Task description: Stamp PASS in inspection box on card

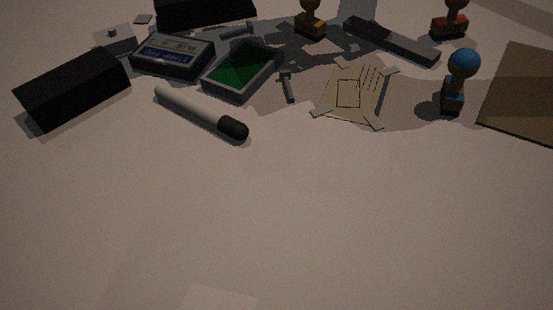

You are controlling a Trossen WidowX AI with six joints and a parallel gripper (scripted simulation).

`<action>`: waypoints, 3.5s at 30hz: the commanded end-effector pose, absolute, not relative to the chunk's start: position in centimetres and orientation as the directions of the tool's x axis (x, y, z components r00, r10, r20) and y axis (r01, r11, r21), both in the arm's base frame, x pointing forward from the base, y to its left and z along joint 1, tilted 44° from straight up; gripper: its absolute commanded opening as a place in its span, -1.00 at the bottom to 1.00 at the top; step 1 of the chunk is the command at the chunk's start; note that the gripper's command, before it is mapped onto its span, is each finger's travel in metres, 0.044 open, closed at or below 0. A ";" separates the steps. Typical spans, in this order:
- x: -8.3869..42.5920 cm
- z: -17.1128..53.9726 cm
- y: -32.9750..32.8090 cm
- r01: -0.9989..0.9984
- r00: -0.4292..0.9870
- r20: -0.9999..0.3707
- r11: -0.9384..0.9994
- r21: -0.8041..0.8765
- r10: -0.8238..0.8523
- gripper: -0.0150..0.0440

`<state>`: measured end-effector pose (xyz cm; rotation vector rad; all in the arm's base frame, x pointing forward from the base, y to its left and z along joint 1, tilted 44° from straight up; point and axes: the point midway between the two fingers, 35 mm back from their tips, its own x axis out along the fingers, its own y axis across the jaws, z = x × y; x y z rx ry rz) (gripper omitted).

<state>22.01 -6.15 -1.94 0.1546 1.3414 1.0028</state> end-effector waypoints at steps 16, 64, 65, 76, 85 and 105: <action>22.0 -1.2 -6.9 -0.515 -0.102 -0.736 0.597 0.615 0.670 -0.49; 31.4 -0.9 -7.7 -0.518 -0.095 -0.739 0.601 0.609 0.667 -0.49; 31.8 -0.9 -7.7 -0.518 -0.095 -0.739 0.601 0.609 0.667 -0.49; 34.3 -1.2 -7.0 -0.520 -0.094 -0.737 0.598 0.610 0.669 -0.49; 34.3 -1.6 -6.7 -0.520 -0.094 -0.737 0.598 0.610 0.669 -0.49; 34.2 -2.6 -5.8 -0.521 -0.094 -0.737 0.598 0.609 0.669 -0.49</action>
